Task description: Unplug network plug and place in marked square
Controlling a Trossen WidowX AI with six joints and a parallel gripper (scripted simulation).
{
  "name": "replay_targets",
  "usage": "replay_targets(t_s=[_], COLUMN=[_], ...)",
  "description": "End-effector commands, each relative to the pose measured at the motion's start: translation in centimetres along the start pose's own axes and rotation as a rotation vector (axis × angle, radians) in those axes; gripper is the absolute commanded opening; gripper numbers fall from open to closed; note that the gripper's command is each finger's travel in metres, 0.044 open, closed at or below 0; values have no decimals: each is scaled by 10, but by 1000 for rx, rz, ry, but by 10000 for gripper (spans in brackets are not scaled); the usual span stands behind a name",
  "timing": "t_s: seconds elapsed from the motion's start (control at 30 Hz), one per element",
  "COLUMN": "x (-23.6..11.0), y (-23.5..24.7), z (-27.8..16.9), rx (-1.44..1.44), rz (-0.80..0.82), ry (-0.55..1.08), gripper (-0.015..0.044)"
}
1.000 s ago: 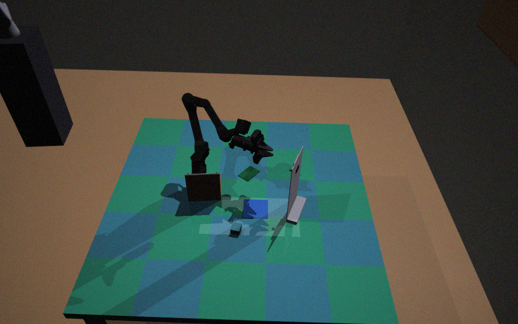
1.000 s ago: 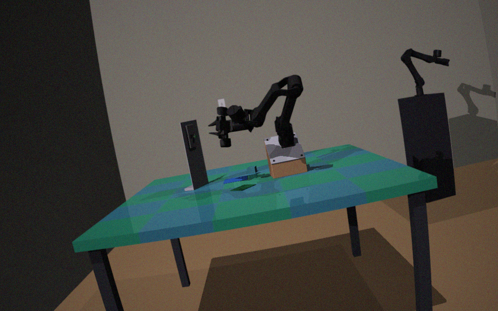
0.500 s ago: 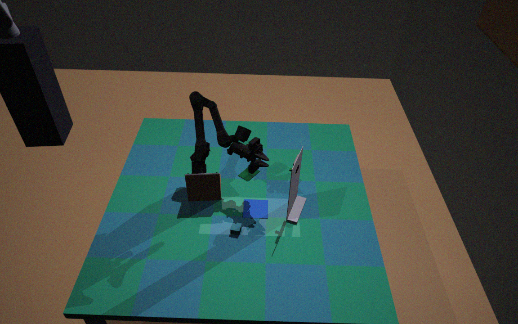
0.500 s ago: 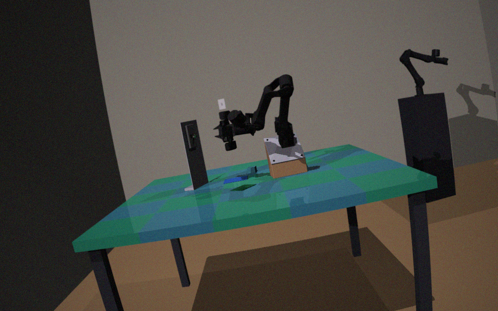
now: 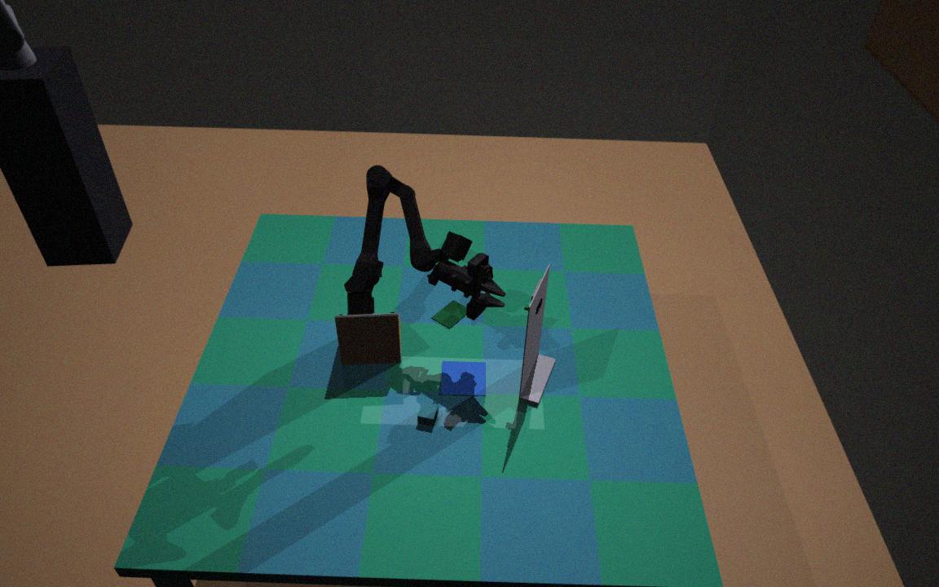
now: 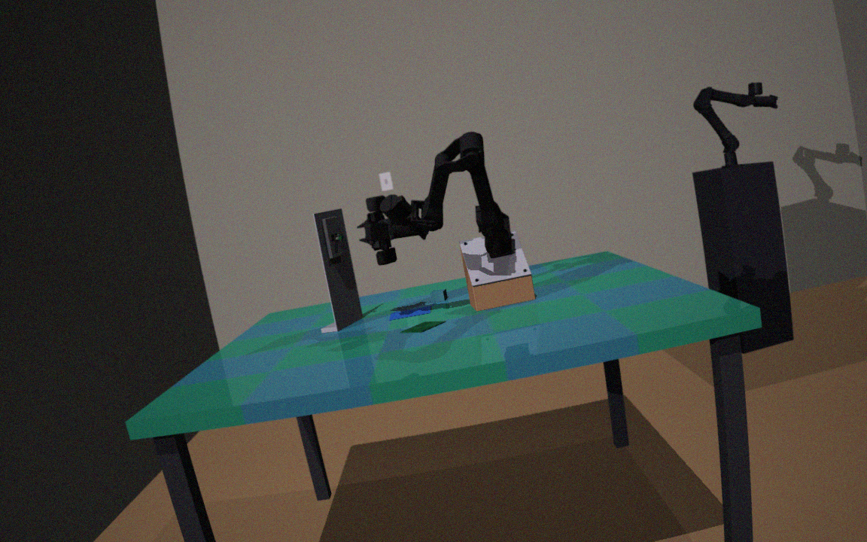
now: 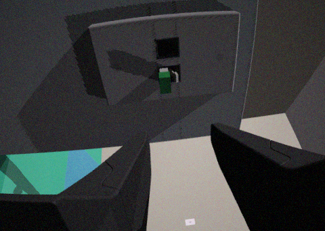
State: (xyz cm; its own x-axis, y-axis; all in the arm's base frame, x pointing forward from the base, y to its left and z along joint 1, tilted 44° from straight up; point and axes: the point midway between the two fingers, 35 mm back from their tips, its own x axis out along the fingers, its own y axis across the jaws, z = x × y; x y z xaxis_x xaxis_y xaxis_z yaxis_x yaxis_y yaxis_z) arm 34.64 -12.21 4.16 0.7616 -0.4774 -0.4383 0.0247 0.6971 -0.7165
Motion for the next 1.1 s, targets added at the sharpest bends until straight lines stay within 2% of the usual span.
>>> replay_targets(t_s=[0.0, 1.07], x=[8, 54], y=[0, -1], z=[2, 16], rx=[-3, -3], rz=[0, -2], ry=[-3, -5], gripper=[156, 156])
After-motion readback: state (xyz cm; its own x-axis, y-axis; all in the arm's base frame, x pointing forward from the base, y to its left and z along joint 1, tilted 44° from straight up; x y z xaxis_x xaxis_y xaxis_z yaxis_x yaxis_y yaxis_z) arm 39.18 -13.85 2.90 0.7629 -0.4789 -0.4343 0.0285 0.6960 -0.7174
